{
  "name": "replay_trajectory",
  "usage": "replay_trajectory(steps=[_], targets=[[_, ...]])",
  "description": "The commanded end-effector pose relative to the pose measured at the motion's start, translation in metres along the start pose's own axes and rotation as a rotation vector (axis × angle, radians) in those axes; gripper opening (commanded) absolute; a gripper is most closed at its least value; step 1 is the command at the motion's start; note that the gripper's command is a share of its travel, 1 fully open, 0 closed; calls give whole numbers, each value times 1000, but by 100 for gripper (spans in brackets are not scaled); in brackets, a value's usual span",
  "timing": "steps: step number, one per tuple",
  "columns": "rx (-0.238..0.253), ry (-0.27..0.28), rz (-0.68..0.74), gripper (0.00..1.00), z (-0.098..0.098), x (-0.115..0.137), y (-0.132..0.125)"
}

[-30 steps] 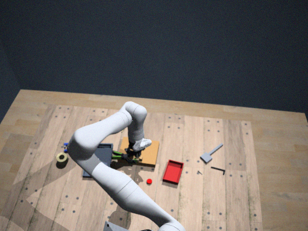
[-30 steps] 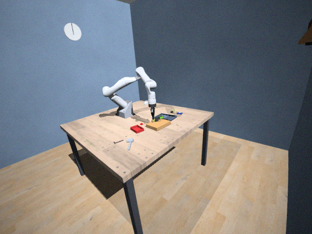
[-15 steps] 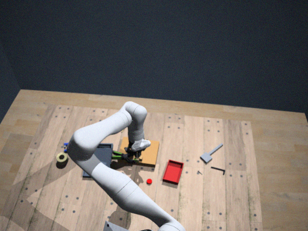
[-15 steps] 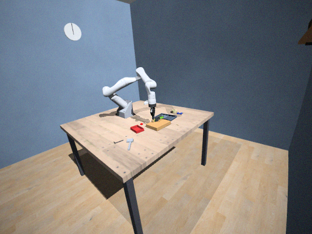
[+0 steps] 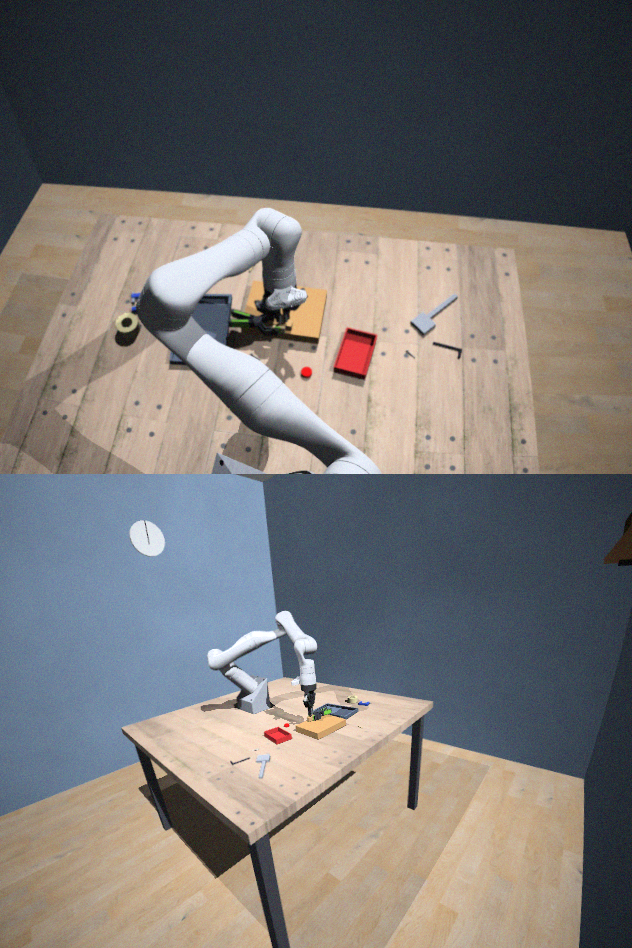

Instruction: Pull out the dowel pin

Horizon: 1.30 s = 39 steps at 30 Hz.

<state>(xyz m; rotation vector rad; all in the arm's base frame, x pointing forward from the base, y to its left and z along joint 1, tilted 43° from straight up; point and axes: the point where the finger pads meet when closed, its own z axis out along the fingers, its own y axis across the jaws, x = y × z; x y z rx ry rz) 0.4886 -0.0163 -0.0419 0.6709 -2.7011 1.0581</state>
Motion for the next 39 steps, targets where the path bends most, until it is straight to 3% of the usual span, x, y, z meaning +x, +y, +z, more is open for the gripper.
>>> replay_trajectory(steps=[1, 39], targets=[[1, -3, 24, 10, -2, -1, 0], [0, -3, 316, 10, -2, -1, 0]])
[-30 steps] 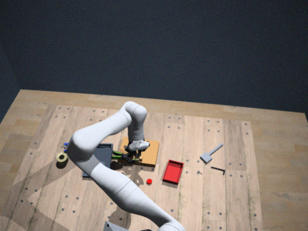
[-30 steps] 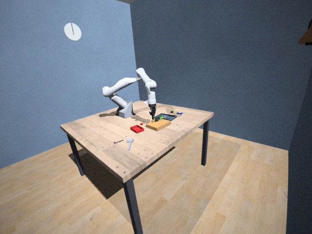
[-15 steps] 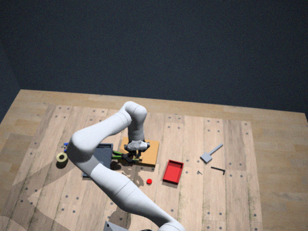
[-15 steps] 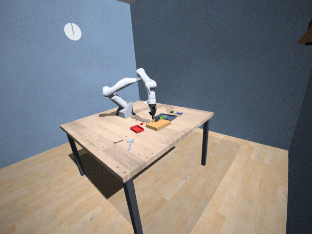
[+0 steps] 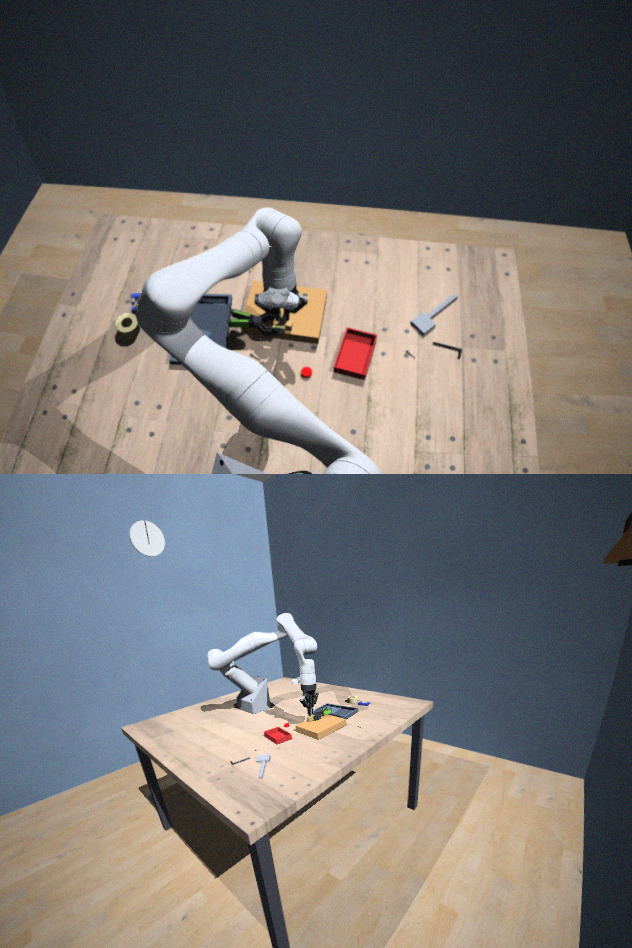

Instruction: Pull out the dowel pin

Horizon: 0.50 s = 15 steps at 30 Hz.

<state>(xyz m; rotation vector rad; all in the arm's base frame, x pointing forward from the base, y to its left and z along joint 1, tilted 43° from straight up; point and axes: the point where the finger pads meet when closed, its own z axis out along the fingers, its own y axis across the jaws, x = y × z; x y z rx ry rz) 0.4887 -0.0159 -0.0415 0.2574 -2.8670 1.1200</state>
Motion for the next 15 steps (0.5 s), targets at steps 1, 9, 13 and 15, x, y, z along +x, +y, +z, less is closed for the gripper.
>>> replay_trajectory(steps=[1, 9, 13, 15], targets=[[0, -3, 8, 10, -2, -1, 0], [0, -3, 79, 10, -2, -1, 0], [0, -3, 115, 10, -2, -1, 0], [0, -3, 133, 10, -2, -1, 0]])
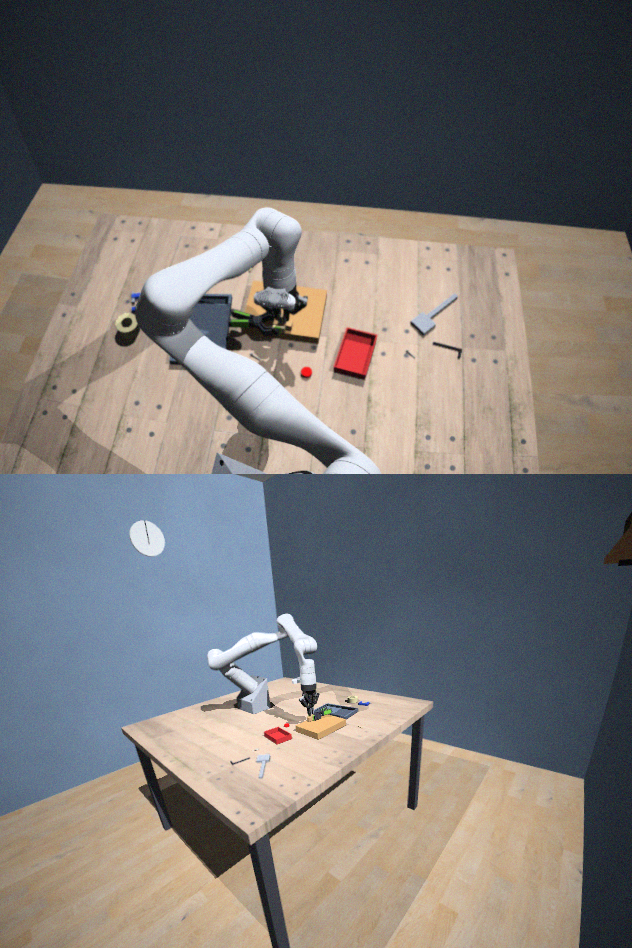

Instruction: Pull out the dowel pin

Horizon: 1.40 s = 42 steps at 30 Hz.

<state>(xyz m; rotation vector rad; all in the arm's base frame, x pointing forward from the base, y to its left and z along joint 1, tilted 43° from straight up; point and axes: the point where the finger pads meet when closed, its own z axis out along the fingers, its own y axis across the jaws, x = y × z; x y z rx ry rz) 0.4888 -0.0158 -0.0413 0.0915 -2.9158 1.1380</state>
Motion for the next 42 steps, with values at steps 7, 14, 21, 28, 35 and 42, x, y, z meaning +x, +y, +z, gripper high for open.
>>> replay_trajectory(steps=[7, 14, 21, 28, 35, 42], targets=[[-1, -2, 61, 10, -2, -1, 0], [-1, -2, 124, 10, -2, -1, 0], [-1, -2, 169, 10, -2, -1, 0], [-1, -2, 232, 10, -2, -1, 0], [-1, -2, 295, 10, -2, -1, 0], [-1, -2, 340, 10, -2, -1, 0]])
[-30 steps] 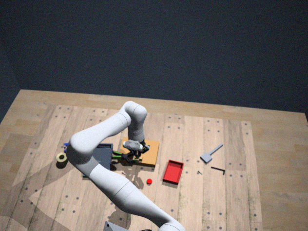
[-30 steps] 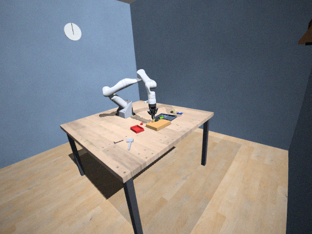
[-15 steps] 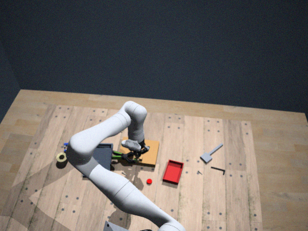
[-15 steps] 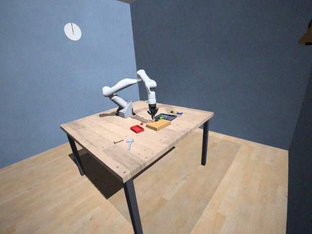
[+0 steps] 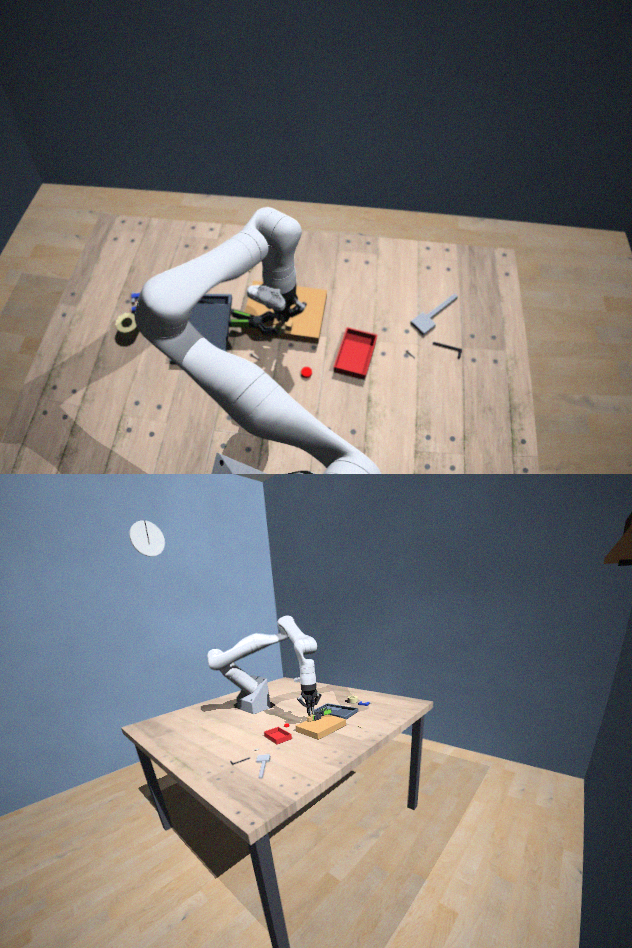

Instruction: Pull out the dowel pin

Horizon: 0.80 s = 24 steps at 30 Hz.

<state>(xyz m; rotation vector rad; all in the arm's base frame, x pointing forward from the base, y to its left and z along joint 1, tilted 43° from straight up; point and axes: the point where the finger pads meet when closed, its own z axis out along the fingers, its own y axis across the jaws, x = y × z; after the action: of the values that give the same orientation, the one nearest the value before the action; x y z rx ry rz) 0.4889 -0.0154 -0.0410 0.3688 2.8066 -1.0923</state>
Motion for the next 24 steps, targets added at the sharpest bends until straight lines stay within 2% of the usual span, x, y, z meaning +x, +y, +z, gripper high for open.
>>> replay_trajectory(steps=[1, 24], targets=[[-1, -2, 25, 10, -1, -1, 0], [-1, -2, 216, 10, -2, -1, 0]])
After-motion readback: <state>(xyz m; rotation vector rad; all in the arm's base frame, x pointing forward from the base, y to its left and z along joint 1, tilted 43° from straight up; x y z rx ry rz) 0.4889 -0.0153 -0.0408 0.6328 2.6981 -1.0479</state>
